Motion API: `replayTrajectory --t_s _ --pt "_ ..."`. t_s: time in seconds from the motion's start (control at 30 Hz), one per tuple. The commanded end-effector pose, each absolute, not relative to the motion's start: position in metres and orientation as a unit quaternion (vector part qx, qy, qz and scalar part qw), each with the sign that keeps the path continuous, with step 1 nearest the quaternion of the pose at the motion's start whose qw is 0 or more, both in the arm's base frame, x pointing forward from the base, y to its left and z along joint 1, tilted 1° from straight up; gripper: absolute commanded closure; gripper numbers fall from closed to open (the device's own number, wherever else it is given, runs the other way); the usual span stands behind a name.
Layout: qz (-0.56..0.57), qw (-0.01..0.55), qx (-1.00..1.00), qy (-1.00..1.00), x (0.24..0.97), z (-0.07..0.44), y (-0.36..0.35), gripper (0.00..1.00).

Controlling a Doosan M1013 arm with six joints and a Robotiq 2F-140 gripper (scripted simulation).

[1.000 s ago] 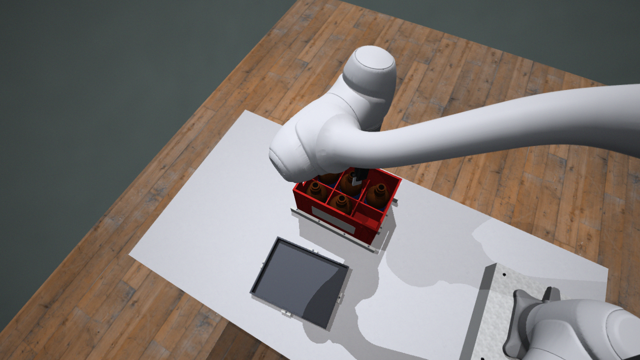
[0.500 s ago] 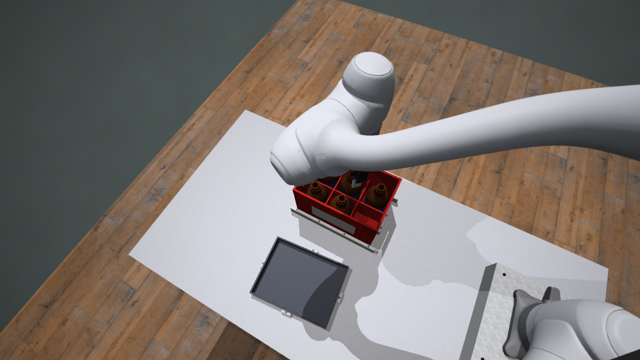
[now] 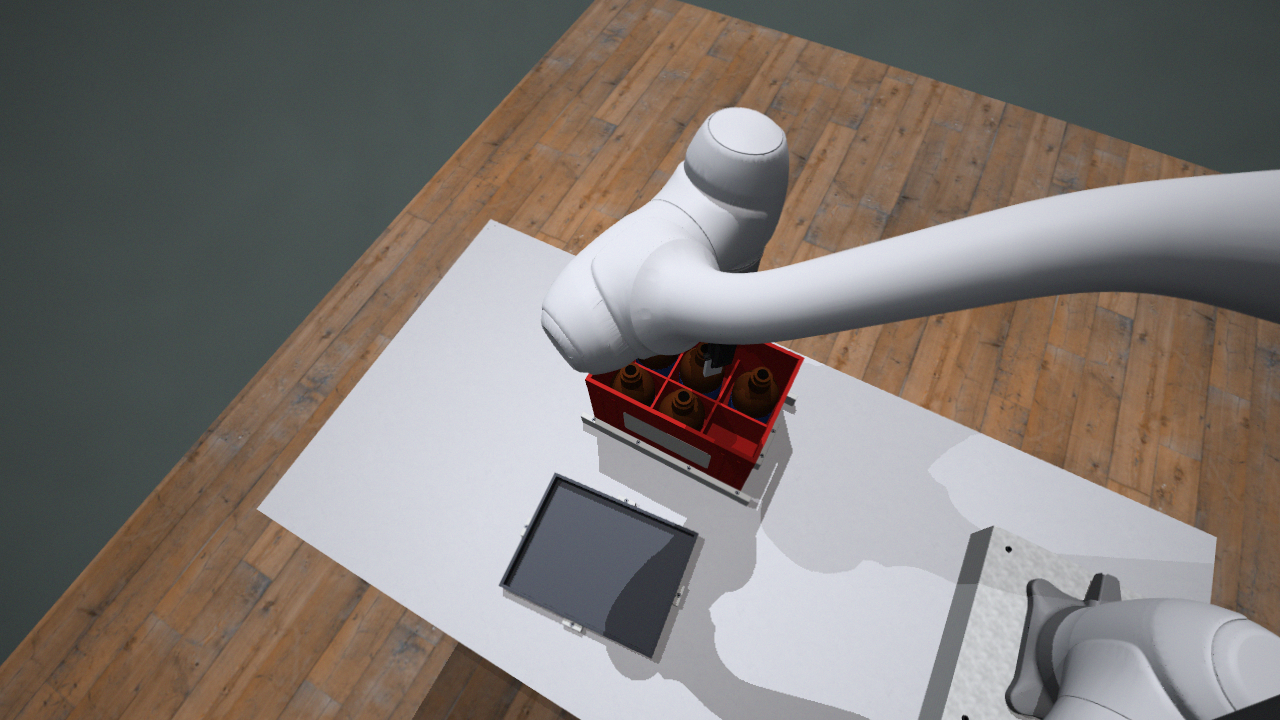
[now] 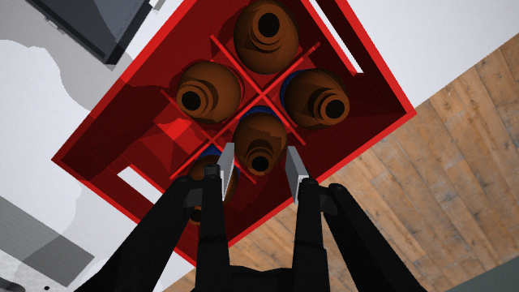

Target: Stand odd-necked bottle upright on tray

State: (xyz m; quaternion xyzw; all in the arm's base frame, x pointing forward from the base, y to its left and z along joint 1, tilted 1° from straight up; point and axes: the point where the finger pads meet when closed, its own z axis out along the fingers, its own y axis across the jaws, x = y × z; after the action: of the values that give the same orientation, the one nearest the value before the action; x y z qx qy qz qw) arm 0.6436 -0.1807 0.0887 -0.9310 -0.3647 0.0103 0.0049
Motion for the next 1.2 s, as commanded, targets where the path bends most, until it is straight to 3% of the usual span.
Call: replayTrajectory --t_s 0.0,1.1,1.13,1.17 --pt "0.01 0.005 -0.931 -0.365 0.6436 0.0888 -0.1807 0.62" --pt "0.01 0.005 -0.931 -0.365 0.6436 0.0888 -0.1807 0.62" --pt "0.01 0.005 -0.931 -0.365 0.6436 0.0888 -0.1807 1.0" --pt "0.01 0.005 -0.931 -0.365 0.6436 0.0888 -0.1807 1.0"
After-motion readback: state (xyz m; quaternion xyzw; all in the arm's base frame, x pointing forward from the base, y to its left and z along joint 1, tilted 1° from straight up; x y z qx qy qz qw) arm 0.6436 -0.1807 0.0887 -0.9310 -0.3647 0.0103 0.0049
